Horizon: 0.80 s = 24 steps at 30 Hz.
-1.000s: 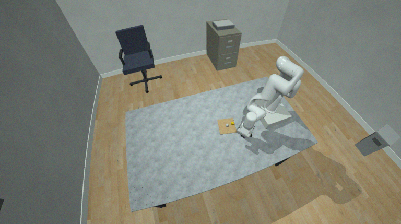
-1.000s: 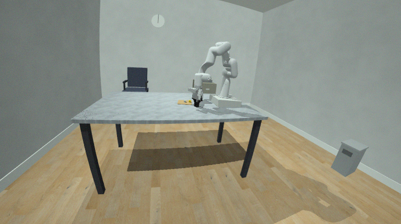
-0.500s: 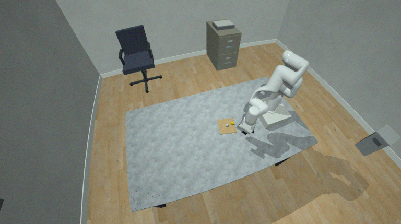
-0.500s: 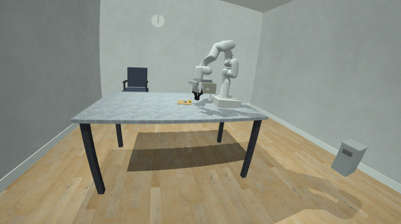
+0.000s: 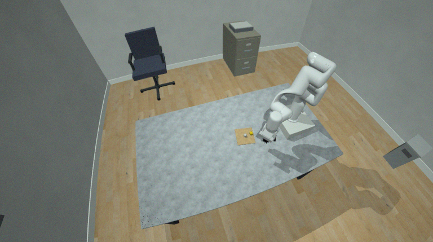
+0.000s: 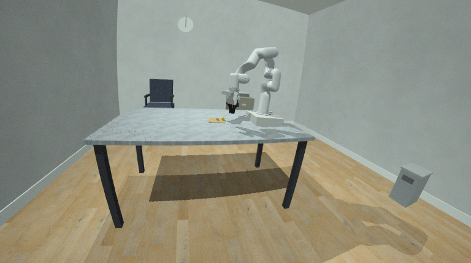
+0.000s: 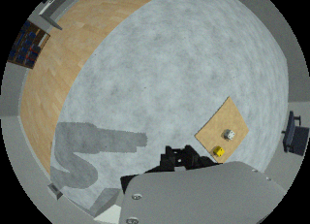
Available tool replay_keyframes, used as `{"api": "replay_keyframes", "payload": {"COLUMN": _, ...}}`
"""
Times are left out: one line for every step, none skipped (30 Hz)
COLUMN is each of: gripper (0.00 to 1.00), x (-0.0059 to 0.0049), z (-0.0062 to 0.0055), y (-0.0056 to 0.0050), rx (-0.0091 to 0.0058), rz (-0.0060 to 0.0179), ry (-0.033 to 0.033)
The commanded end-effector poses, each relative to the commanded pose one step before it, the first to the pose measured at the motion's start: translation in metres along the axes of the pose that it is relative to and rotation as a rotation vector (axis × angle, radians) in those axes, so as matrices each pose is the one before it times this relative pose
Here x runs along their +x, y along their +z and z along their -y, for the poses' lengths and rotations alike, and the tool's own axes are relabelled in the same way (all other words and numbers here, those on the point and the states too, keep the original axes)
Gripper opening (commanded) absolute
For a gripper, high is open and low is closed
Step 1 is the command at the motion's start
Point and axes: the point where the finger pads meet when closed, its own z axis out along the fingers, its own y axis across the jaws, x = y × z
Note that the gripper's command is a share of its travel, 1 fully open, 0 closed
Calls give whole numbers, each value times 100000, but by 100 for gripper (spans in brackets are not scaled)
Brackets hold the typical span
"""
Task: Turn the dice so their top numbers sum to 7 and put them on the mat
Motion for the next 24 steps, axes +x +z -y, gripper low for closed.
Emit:
{"api": "replay_keyframes", "payload": {"gripper": 15, "x": 1426, "z": -2708, "y": -426, "rx": 266, "rz": -659, "ry": 9542}}
{"api": "replay_keyframes", "payload": {"gripper": 15, "x": 1148, "z": -2357, "y": -177, "rx": 294, "rz": -159, "ry": 8273}}
{"api": "replay_keyframes", "payload": {"gripper": 15, "x": 130, "z": -242, "y": -16, "rx": 30, "rz": -16, "ry": 856}}
{"api": "replay_keyframes", "payload": {"gripper": 15, "x": 0, "z": 0, "y": 0, "rx": 0, "rz": 0, "ry": 0}}
{"api": "replay_keyframes", "payload": {"gripper": 15, "x": 0, "z": 0, "y": 0, "rx": 0, "rz": 0, "ry": 0}}
{"api": "replay_keyframes", "payload": {"gripper": 15, "x": 0, "z": 0, "y": 0, "rx": 0, "rz": 0, "ry": 0}}
{"api": "replay_keyframes", "payload": {"gripper": 15, "x": 1515, "z": -3167, "y": -161, "rx": 382, "rz": -192, "ry": 10797}}
{"api": "replay_keyframes", "payload": {"gripper": 15, "x": 0, "z": 0, "y": 0, "rx": 0, "rz": 0, "ry": 0}}
{"api": "replay_keyframes", "payload": {"gripper": 15, "x": 874, "z": -1691, "y": -58, "rx": 202, "rz": -96, "ry": 5736}}
{"api": "replay_keyframes", "payload": {"gripper": 15, "x": 441, "z": -817, "y": -21, "rx": 97, "rz": -45, "ry": 2768}}
{"api": "replay_keyframes", "payload": {"gripper": 15, "x": 370, "z": -679, "y": -14, "rx": 80, "rz": -36, "ry": 2294}}
{"api": "replay_keyframes", "payload": {"gripper": 15, "x": 0, "z": 0, "y": 0, "rx": 0, "rz": 0, "ry": 0}}
{"api": "replay_keyframes", "payload": {"gripper": 15, "x": 1203, "z": -2335, "y": -23, "rx": 269, "rz": -116, "ry": 7704}}
{"api": "replay_keyframes", "payload": {"gripper": 15, "x": 240, "z": -429, "y": -1, "rx": 50, "rz": -21, "ry": 1427}}
{"api": "replay_keyframes", "payload": {"gripper": 15, "x": 0, "z": 0, "y": 0, "rx": 0, "rz": 0, "ry": 0}}
{"api": "replay_keyframes", "payload": {"gripper": 15, "x": 1017, "z": -1907, "y": 12, "rx": 215, "rz": -87, "ry": 6220}}
{"api": "replay_keyframes", "payload": {"gripper": 15, "x": 0, "z": 0, "y": 0, "rx": 0, "rz": 0, "ry": 0}}
{"api": "replay_keyframes", "payload": {"gripper": 15, "x": 500, "z": -894, "y": 13, "rx": 101, "rz": -39, "ry": 2920}}
{"api": "replay_keyframes", "payload": {"gripper": 15, "x": 89, "z": -154, "y": 3, "rx": 17, "rz": -7, "ry": 506}}
{"api": "replay_keyframes", "payload": {"gripper": 15, "x": 0, "z": 0, "y": 0, "rx": 0, "rz": 0, "ry": 0}}
{"api": "replay_keyframes", "payload": {"gripper": 15, "x": 0, "z": 0, "y": 0, "rx": 0, "rz": 0, "ry": 0}}
{"api": "replay_keyframes", "payload": {"gripper": 15, "x": 0, "z": 0, "y": 0, "rx": 0, "rz": 0, "ry": 0}}
{"api": "replay_keyframes", "payload": {"gripper": 15, "x": 0, "z": 0, "y": 0, "rx": 0, "rz": 0, "ry": 0}}
{"api": "replay_keyframes", "payload": {"gripper": 15, "x": 0, "z": 0, "y": 0, "rx": 0, "rz": 0, "ry": 0}}
